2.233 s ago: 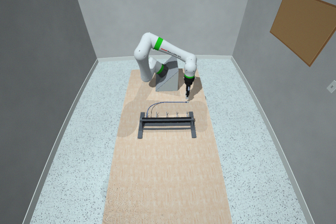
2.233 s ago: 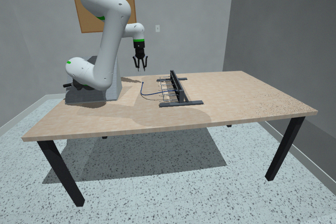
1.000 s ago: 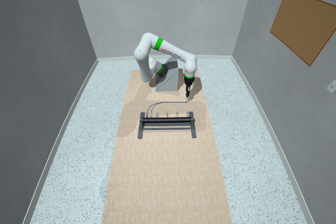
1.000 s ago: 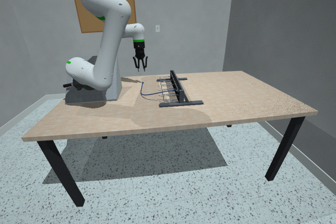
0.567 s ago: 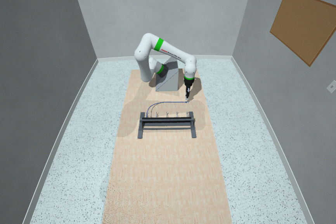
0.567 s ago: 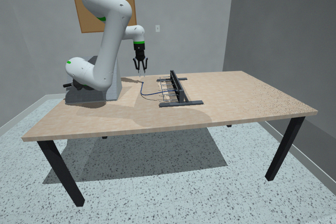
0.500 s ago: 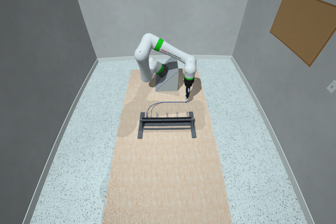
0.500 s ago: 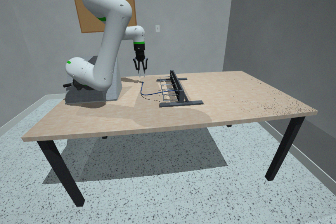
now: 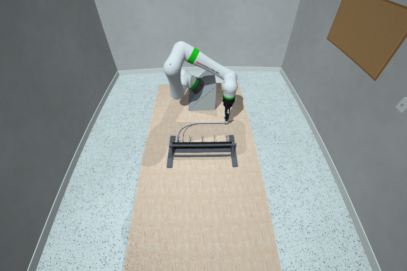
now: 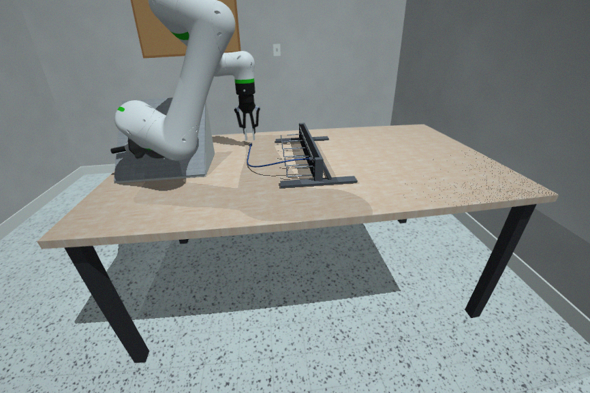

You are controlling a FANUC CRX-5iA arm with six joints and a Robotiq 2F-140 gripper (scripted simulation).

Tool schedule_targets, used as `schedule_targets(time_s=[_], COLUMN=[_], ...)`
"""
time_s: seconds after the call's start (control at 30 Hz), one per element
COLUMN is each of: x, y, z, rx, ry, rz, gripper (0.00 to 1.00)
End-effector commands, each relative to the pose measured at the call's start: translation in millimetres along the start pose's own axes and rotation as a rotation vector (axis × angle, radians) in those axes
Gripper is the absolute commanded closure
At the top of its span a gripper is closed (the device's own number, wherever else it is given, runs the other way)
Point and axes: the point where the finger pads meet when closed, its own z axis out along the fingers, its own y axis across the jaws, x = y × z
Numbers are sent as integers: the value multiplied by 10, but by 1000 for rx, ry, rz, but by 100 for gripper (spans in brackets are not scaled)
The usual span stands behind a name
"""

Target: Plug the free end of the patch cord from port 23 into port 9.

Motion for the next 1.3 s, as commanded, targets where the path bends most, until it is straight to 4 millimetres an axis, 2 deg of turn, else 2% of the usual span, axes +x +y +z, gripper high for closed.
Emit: schedule_targets(time_s=[0.0, 0.33, 1.27], x=[-2, -3, -3], y=[-1, -2, -2], z=[58, 176, 200], rx=[0, 0, 0], ry=[0, 0, 0], rz=[0, 0, 0], gripper=[78, 78, 78])
